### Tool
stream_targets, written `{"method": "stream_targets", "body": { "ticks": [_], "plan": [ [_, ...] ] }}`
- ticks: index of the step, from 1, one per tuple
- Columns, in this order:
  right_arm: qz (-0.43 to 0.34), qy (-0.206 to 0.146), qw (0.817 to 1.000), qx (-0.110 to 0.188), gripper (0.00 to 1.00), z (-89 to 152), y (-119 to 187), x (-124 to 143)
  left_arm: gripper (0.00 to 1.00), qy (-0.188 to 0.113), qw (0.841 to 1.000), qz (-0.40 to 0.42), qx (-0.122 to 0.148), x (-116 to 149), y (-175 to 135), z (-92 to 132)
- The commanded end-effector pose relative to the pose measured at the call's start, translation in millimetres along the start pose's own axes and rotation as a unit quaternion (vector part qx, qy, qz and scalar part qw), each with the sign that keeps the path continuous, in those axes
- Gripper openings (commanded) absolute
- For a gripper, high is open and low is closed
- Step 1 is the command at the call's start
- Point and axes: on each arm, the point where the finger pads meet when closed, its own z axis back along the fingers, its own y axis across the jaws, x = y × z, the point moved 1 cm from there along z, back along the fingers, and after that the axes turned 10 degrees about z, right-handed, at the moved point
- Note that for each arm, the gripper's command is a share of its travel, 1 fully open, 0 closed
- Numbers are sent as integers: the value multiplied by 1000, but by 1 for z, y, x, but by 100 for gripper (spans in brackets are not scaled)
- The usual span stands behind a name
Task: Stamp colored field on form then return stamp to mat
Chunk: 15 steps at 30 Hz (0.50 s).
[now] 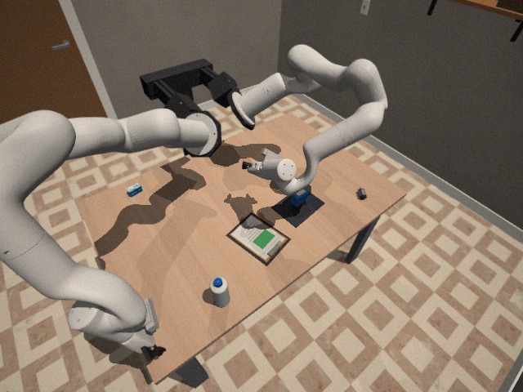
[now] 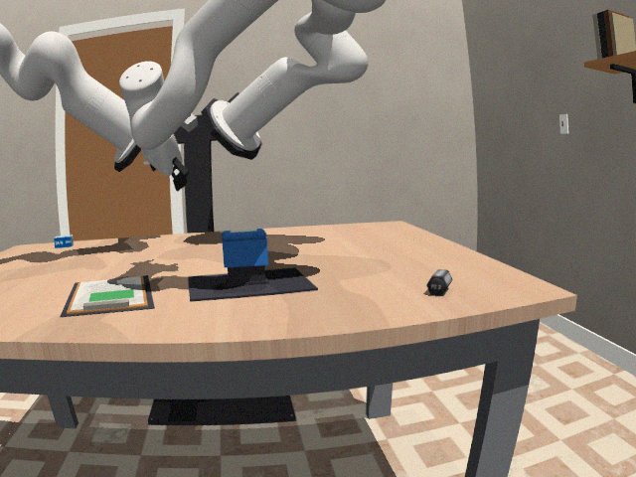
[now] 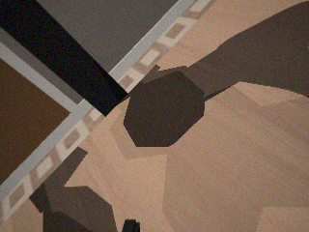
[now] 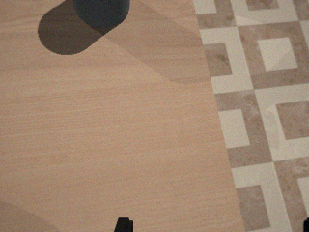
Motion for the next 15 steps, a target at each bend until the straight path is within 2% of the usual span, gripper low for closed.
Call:
{"method": "stream_targets", "body": {
  "ticks": [1, 2, 8, 15],
  "plan": [
    [0, -1, 1000, 1, 100, 1, 1, 0, 100, -12, 999, 33, -6, 1, 5, 18],
    [0, -1, 1000, 1, 100, 1, 1, 0, 100, -12, 999, 33, -6, 1, 5, 18],
    [0, -1, 1000, 1, 100, 1, 1, 0, 100, -37, 992, 114, -27, 0, 20, 61],
    [0, -1, 1000, 1, 100, 1, 1, 0, 100, -67, 971, 221, -61, -8, 41, 118]
  ]
}}
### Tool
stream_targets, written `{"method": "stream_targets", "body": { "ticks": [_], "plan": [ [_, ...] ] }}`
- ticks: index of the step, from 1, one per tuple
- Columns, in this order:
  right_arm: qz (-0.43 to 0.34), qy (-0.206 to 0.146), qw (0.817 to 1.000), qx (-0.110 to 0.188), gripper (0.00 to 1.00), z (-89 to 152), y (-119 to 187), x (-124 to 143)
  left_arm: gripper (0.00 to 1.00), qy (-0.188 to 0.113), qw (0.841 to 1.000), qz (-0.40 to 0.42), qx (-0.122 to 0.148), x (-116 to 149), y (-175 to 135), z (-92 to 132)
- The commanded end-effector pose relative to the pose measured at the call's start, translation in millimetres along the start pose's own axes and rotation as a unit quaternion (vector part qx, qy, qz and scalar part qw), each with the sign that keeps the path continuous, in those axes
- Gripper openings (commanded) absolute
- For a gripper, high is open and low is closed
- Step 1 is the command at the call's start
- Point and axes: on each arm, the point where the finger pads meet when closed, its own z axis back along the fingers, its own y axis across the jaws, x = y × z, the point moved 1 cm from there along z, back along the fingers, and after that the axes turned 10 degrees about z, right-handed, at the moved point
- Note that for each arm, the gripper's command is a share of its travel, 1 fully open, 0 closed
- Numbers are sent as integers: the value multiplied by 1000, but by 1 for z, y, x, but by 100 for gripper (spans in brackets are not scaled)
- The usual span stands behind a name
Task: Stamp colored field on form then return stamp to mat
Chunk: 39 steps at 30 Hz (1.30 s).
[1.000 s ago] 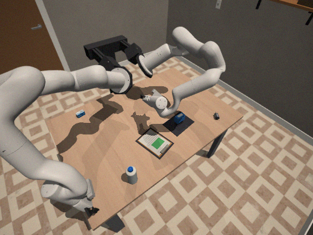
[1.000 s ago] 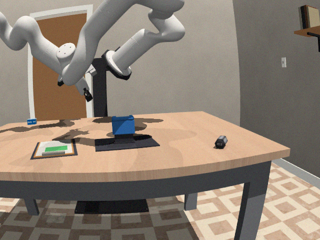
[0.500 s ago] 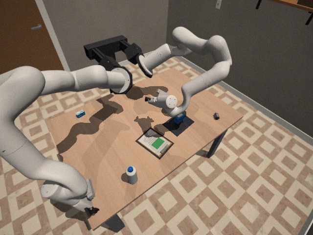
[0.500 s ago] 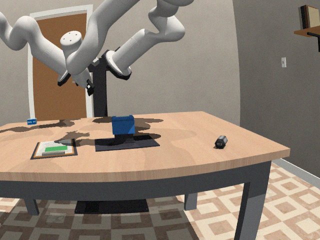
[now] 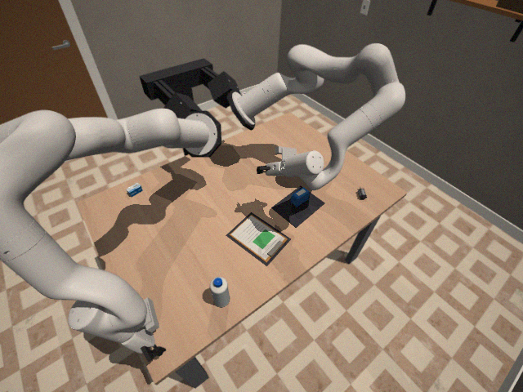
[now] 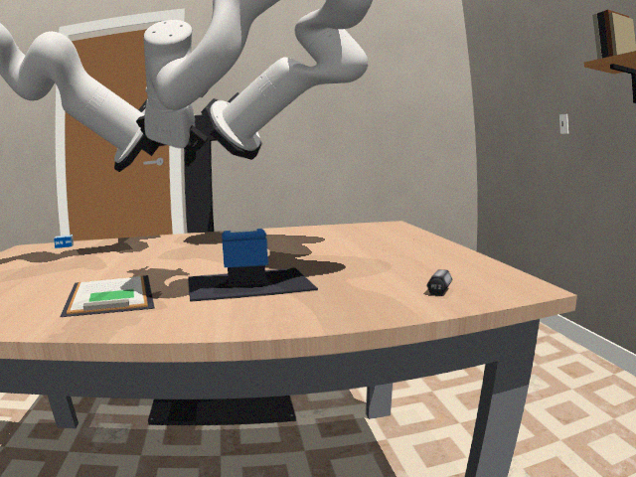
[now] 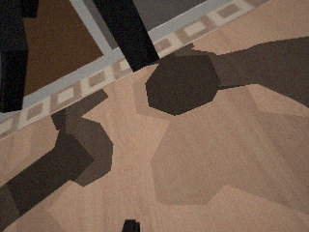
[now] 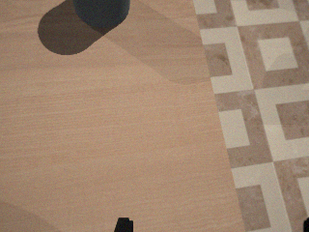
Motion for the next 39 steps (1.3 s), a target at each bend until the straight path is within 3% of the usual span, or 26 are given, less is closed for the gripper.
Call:
{"method": "stream_targets", "body": {
  "ticks": [1, 4, 9, 14, 19, 21, 28, 36, 38, 39],
  "plan": [
    [0, -1, 1000, 1, 100, 1, 1, 0, 100, -18, 998, 64, -20, 2, 10, 35],
    [0, -1, 1000, 1, 100, 1, 1, 0, 100, -22, 996, 81, -26, 2, 13, 44],
    [0, -1, 1000, 1, 100, 1, 1, 0, 100, -39, 983, 168, -59, 1, 29, 90],
    [0, -1, 1000, 1, 100, 1, 1, 0, 100, -52, 960, 257, -97, -5, 49, 137],
    [0, -1, 1000, 1, 100, 1, 1, 0, 100, -58, 926, 347, -140, -15, 73, 183],
    [0, -1, 1000, 1, 100, 1, 1, 0, 100, -58, 926, 347, -140, -15, 73, 183],
    [0, -1, 1000, 1, 100, 1, 1, 0, 100, -56, 859, 465, -206, -38, 110, 246],
    [0, -1, 1000, 1, 100, 1, 1, 0, 100, -33, 761, 584, -282, -75, 157, 308],
    [0, -1, 1000, 1, 100, 1, 1, 0, 100, -33, 761, 584, -282, -75, 157, 308],
    [0, -1, 1000, 1, 100, 1, 1, 0, 100, -29, 747, 597, -292, -81, 163, 315]
  ]
}}
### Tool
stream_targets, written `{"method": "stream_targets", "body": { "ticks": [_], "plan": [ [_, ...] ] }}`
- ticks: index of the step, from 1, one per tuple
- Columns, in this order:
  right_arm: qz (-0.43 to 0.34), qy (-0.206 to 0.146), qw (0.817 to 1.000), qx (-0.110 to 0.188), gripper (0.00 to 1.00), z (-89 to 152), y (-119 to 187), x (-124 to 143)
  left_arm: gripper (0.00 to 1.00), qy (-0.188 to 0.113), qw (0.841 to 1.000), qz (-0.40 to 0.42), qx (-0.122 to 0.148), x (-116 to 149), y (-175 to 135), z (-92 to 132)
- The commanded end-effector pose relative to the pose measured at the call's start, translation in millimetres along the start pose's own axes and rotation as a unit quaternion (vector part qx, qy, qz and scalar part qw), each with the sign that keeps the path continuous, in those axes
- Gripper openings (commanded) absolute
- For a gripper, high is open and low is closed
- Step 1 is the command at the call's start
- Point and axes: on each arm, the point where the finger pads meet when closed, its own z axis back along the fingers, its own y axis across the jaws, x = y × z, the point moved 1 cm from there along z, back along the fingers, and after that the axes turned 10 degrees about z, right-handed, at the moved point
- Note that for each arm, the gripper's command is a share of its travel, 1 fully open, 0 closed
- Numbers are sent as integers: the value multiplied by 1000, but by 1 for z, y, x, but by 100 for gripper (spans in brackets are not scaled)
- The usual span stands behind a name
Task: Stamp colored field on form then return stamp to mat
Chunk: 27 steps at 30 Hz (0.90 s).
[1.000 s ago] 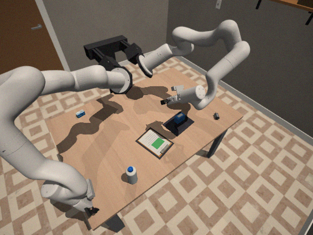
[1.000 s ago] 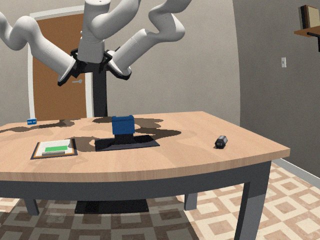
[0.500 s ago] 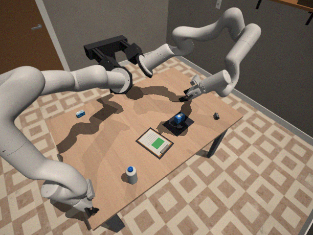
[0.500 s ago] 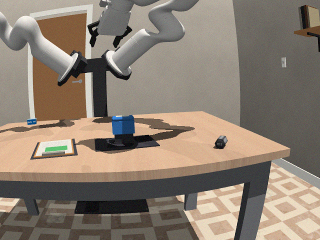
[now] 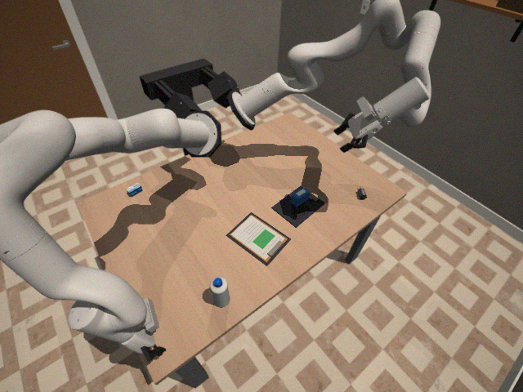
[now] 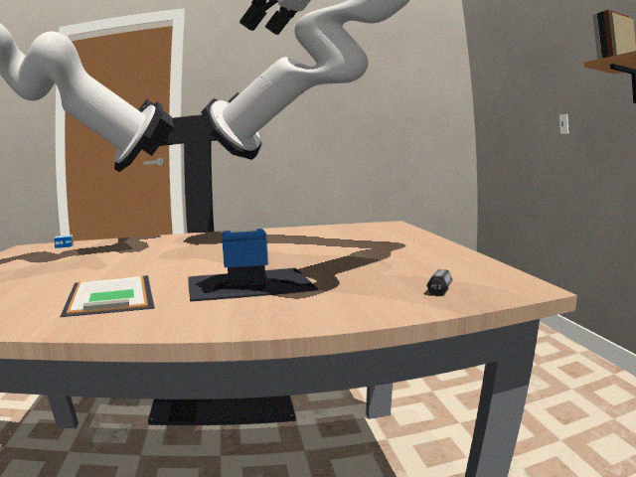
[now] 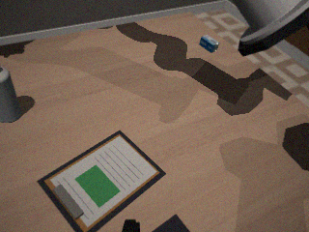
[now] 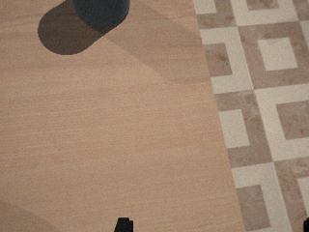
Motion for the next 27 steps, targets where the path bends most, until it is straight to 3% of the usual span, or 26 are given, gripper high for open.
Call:
{"method": "stream_targets", "body": {
  "ticks": [1, 7, 14, 16, 27],
  "plan": [
    [0, -1, 1000, 1, 100, 1, 1, 0, 100, 6, 998, 53, -23, 4, 7, 28],
    [0, -1, 1000, 1, 100, 1, 1, 0, 100, 41, 983, 165, -67, 14, 28, 86],
    [0, -1, 1000, 1, 100, 1, 1, 0, 100, 90, 949, 283, -108, 27, 59, 146],
    [0, -1, 1000, 1, 100, 1, 1, 0, 100, 90, 949, 283, -108, 27, 59, 146],
    [0, -1, 1000, 1, 100, 1, 1, 0, 100, 177, 871, 434, -148, 45, 118, 220]
  ]
}}
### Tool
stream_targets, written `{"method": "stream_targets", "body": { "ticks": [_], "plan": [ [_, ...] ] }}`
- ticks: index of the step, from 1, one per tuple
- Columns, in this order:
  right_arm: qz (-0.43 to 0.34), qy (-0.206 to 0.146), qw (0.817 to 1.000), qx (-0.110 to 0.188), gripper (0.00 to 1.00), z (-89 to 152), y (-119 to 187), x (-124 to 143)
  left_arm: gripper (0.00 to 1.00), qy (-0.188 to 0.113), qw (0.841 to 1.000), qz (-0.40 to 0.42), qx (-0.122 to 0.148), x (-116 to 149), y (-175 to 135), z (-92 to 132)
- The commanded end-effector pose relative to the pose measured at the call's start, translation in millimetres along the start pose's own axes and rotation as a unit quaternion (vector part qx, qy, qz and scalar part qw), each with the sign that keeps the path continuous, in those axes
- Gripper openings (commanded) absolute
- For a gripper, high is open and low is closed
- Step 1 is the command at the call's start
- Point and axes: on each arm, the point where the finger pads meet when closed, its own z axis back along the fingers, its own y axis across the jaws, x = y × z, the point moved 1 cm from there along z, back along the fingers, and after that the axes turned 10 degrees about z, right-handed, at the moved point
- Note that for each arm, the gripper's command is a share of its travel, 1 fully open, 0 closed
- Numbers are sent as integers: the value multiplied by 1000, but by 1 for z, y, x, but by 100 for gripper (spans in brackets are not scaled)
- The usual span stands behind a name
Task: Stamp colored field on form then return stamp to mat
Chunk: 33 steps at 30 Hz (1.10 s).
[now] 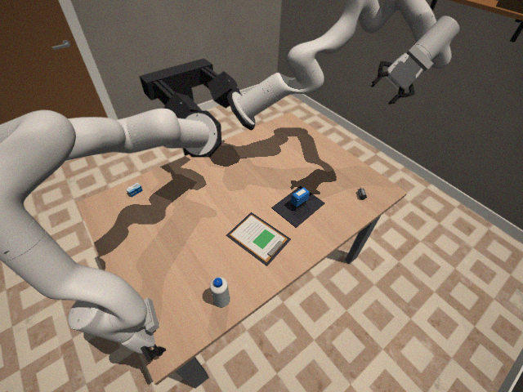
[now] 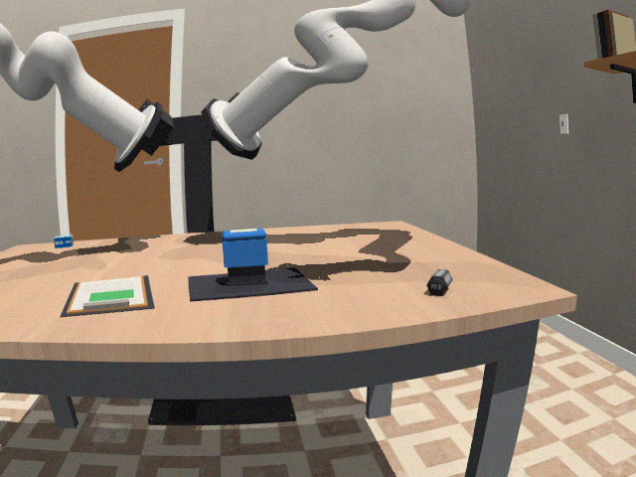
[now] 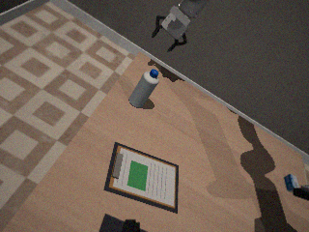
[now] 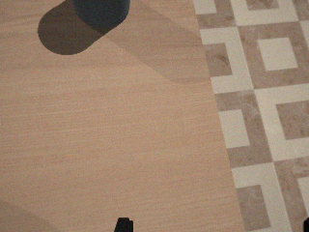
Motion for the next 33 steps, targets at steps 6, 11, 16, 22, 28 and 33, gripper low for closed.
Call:
{"method": "stream_targets", "body": {
  "ticks": [6, 11, 16, 22, 28, 33],
  "plan": [
    [0, -1, 1000, 1, 100, 1, 1, 0, 100, 51, 994, 100, -16, 17, 13, 53],
    [0, -1, 1000, 1, 100, 1, 1, 0, 100, 86, 983, 160, -19, 30, 22, 84],
    [0, -1, 1000, 1, 100, 1, 1, 0, 100, 116, 970, 212, -18, 44, 32, 109],
    [0, -1, 1000, 1, 100, 1, 1, 0, 100, 143, 956, 255, -14, 56, 41, 130],
    [0, -1, 1000, 1, 100, 1, 1, 0, 100, 165, 943, 290, -9, 67, 50, 147],
    [0, -1, 1000, 1, 100, 1, 1, 0, 100, 182, 931, 317, -4, 77, 57, 160]
  ]
}}
